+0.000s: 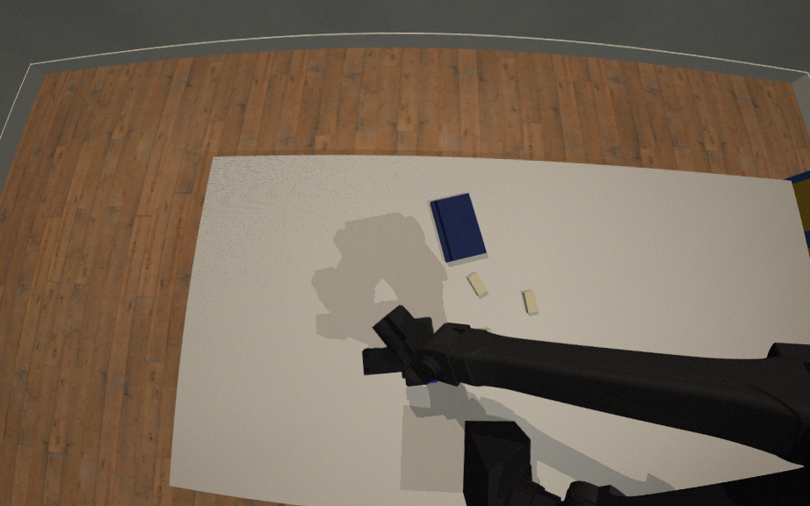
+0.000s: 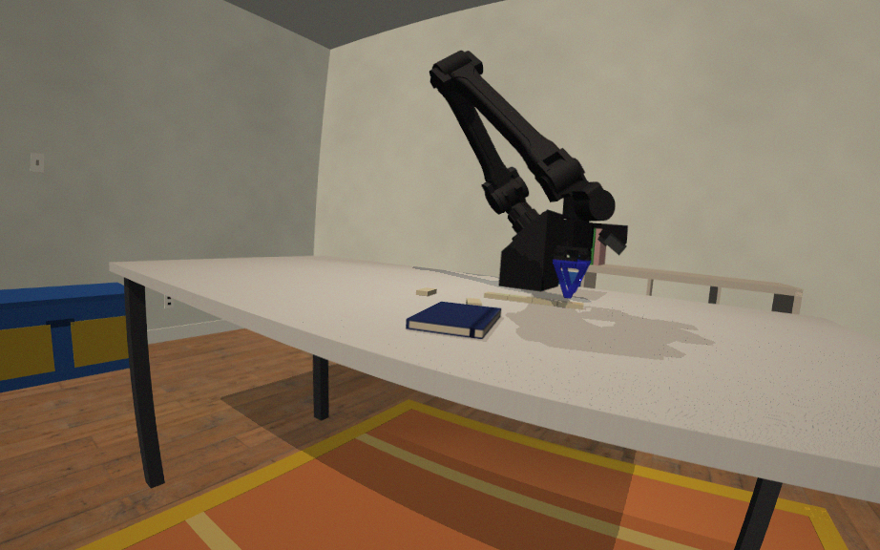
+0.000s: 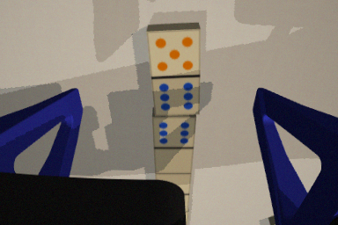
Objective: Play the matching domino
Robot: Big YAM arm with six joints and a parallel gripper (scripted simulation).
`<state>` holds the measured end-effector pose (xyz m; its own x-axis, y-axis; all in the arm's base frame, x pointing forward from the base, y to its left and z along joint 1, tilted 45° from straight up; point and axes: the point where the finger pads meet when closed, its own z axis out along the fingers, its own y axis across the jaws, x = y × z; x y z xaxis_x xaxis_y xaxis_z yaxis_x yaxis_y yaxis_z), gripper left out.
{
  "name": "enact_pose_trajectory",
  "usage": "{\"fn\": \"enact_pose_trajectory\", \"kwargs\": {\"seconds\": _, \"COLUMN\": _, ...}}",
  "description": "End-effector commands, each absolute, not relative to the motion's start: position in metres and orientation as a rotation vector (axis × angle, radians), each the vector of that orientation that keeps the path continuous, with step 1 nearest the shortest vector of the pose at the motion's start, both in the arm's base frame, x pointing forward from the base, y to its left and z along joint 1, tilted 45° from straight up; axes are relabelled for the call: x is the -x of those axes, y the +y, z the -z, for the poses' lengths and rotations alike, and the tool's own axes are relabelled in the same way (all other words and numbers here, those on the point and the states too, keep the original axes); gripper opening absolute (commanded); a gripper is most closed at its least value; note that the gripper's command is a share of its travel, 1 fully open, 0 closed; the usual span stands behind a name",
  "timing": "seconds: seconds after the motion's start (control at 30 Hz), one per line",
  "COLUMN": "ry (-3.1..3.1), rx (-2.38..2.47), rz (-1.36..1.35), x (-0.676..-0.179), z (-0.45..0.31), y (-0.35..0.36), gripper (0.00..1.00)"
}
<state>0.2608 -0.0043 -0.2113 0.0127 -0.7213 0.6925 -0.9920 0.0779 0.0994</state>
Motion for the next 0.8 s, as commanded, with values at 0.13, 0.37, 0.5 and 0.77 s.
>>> {"fn": "enact_pose_trajectory", "kwargs": {"seconds": 0.13, "ry": -1.778, "rx": -1.721, "rz": -0.611, "x": -0.272, "z": 0.205, "y": 0.01, "gripper": 0.94}}
{"fn": "enact_pose_trajectory", "kwargs": {"seconds": 0.37, "ry": -1.773, "rx": -1.714, "rz": -0.602, "x": -0.268, "z": 0.208, "y": 0.004, "gripper": 0.94}}
{"fn": "enact_pose_trajectory", "kwargs": {"seconds": 0.5, "ry": -1.777, "rx": -1.723, "rz": -0.611, "x": -0.272, "z": 0.206, "y": 0.01, "gripper": 0.94}}
{"fn": "enact_pose_trajectory", "kwargs": {"seconds": 0.77, "ry": -1.779, "rx": -1.727, "rz": -0.616, "x": -0.275, "z": 0.205, "y": 0.012, "gripper": 0.94}}
